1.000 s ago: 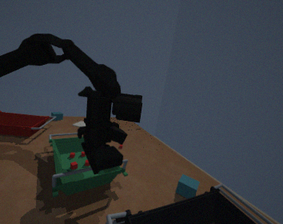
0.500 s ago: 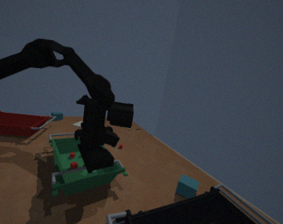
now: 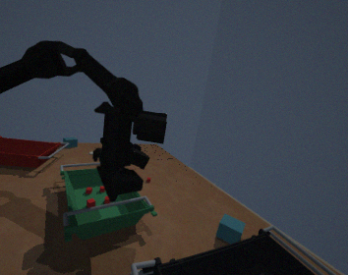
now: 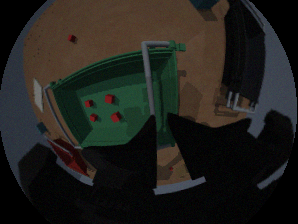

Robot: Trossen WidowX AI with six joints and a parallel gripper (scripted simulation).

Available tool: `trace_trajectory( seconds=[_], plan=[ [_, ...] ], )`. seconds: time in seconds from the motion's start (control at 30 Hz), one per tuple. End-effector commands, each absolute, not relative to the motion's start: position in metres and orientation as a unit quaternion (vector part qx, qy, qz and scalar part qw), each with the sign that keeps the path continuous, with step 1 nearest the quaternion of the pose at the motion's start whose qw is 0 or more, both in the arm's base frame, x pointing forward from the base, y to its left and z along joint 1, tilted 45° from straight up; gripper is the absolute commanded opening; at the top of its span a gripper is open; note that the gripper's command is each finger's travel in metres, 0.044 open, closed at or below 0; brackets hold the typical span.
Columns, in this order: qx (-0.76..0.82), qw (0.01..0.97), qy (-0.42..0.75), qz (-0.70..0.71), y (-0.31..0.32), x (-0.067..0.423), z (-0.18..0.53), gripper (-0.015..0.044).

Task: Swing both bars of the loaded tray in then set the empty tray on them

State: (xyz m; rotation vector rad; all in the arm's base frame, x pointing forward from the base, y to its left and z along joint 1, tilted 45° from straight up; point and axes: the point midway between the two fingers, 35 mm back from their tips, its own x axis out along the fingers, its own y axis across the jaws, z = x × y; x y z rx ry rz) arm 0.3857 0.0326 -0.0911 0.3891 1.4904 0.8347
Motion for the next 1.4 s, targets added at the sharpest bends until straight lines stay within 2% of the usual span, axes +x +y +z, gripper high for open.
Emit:
trace_trajectory(
  seconds=[0.0,0.63,0.77,1.0,1.1,1.13,1.37],
  plan=[
    [0.171,0.640,0.654,0.365,0.033,0.386,-0.092,0.0083],
    [0.171,0.640,0.654,0.365,0.031,0.387,-0.090,0.0083],
    [0.172,0.641,0.654,0.362,0.008,0.396,-0.069,0.0083],
    [0.176,0.641,0.656,0.357,-0.066,0.403,0.009,0.0083],
    [0.177,0.640,0.656,0.357,-0.073,0.402,0.017,0.0083],
    [0.177,0.643,0.655,0.355,-0.051,0.406,-0.005,0.0083],
    [0.163,0.648,0.659,0.344,0.045,0.406,0.036,0.0083]
  ],
)
